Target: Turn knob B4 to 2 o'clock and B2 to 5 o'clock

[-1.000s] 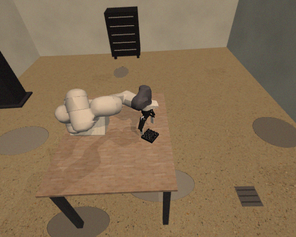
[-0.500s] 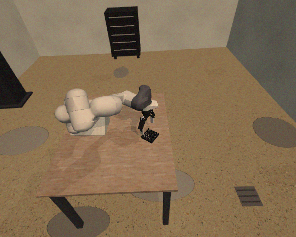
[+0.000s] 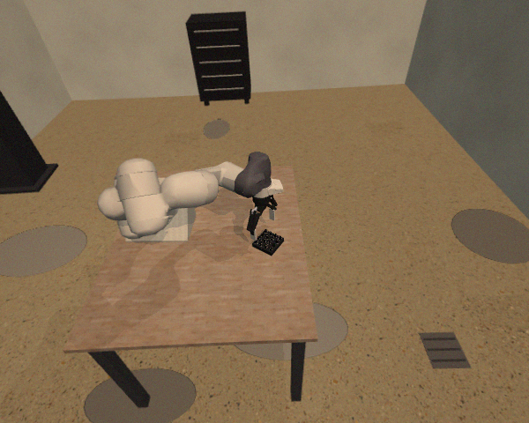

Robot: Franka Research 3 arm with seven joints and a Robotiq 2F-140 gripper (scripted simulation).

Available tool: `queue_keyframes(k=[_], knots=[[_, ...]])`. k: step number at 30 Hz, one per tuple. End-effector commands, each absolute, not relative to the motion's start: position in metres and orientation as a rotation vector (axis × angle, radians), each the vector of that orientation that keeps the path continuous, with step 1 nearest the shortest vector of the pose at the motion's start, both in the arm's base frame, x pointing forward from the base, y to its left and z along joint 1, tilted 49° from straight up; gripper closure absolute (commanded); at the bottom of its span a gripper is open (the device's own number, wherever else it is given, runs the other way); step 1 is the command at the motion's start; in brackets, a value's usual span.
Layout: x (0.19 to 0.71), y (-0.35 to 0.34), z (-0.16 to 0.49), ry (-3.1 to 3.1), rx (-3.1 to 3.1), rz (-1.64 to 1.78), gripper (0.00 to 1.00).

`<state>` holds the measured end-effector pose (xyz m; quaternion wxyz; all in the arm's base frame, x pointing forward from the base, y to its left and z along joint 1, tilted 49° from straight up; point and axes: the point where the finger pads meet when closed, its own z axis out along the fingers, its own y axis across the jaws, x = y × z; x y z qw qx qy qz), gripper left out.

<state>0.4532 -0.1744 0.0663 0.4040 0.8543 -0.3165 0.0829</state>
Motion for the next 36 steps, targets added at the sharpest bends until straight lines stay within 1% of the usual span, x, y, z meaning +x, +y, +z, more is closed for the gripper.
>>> queue_keyframes(k=[1, 20, 36], knots=[[0.453, -0.175, 0.065, -0.799, 2.157, 0.212, 0.0], [0.451, -0.173, 0.064, -0.799, 2.15, 0.222, 0.0], [0.431, -0.162, 0.053, -0.799, 2.148, 0.225, 0.0]])
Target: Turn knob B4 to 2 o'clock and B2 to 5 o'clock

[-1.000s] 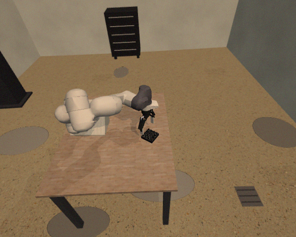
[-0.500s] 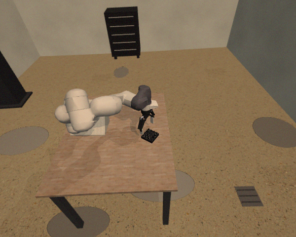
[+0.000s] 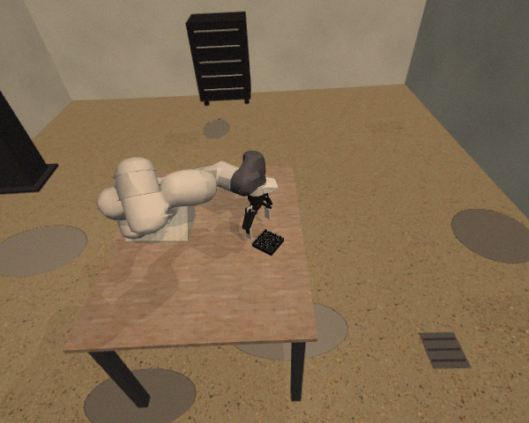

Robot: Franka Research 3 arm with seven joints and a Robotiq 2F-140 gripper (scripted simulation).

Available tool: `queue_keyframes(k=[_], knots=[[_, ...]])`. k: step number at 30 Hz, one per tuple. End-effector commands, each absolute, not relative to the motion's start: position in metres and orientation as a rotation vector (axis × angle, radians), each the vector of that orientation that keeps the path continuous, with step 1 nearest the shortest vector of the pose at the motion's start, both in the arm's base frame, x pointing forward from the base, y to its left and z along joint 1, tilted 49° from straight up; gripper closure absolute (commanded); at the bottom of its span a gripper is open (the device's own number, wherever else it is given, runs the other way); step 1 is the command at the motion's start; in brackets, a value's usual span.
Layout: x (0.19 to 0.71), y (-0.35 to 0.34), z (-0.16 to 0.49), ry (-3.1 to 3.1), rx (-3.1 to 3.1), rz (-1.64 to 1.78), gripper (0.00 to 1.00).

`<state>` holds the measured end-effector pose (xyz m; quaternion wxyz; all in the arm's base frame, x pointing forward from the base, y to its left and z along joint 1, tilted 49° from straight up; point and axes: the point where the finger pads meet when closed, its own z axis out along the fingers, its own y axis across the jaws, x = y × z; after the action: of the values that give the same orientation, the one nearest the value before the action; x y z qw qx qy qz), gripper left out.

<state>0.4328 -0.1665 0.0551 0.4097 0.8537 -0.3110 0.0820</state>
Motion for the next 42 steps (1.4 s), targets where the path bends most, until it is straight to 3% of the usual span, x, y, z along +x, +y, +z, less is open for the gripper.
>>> queue_keyframes(k=[1, 42], knots=[[0.429, -0.161, 0.052, -0.799, 2.148, 0.225, 0.0], [0.414, -0.152, 0.043, -0.799, 2.148, 0.225, 0.0]])
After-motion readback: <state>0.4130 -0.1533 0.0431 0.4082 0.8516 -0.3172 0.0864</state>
